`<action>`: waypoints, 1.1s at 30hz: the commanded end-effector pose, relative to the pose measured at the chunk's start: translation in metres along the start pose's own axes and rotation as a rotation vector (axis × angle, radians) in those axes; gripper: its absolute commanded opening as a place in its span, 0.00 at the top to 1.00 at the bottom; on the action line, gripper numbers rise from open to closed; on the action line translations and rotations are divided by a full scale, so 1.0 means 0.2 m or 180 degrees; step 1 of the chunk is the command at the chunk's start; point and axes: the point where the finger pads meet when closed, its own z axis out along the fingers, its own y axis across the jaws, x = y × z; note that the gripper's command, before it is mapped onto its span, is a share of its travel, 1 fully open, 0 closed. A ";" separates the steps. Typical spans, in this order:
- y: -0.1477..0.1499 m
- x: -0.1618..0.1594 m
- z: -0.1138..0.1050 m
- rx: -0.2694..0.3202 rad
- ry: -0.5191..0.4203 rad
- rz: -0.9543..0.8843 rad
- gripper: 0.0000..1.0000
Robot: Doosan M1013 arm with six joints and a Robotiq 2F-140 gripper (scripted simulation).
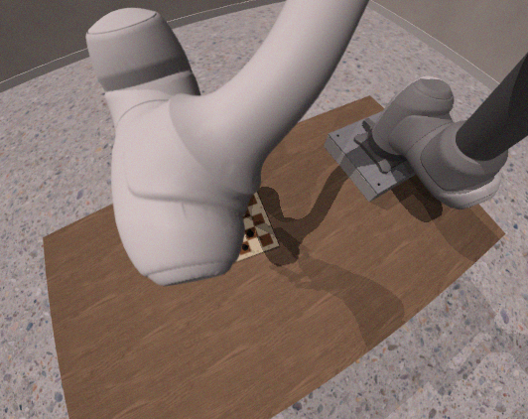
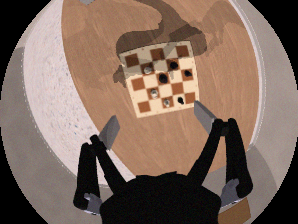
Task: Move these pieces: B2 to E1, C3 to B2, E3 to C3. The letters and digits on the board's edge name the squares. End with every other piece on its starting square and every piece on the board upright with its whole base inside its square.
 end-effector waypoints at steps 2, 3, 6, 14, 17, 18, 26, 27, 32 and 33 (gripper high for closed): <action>0.00 0.00 0.00 -0.0001 0.0000 0.0000 0.00; 0.00 0.00 0.00 -0.0001 0.0000 0.0000 0.00; 0.00 0.00 0.00 -0.0001 0.0000 0.0000 0.00; 0.00 0.00 0.00 -0.0001 0.0000 -0.0076 0.00; 0.00 0.00 0.00 -0.0001 0.0000 -0.0210 0.00; 0.00 0.00 0.00 -0.0001 0.0000 -0.0274 0.00; 0.00 0.00 0.01 -0.0002 0.0000 -0.0897 0.00; 0.00 0.00 0.01 -0.0002 0.0000 -0.1043 0.00; 0.00 0.00 0.02 -0.0003 -0.0001 -0.1954 0.00; 0.00 0.00 0.02 -0.0003 -0.0001 -0.2172 0.00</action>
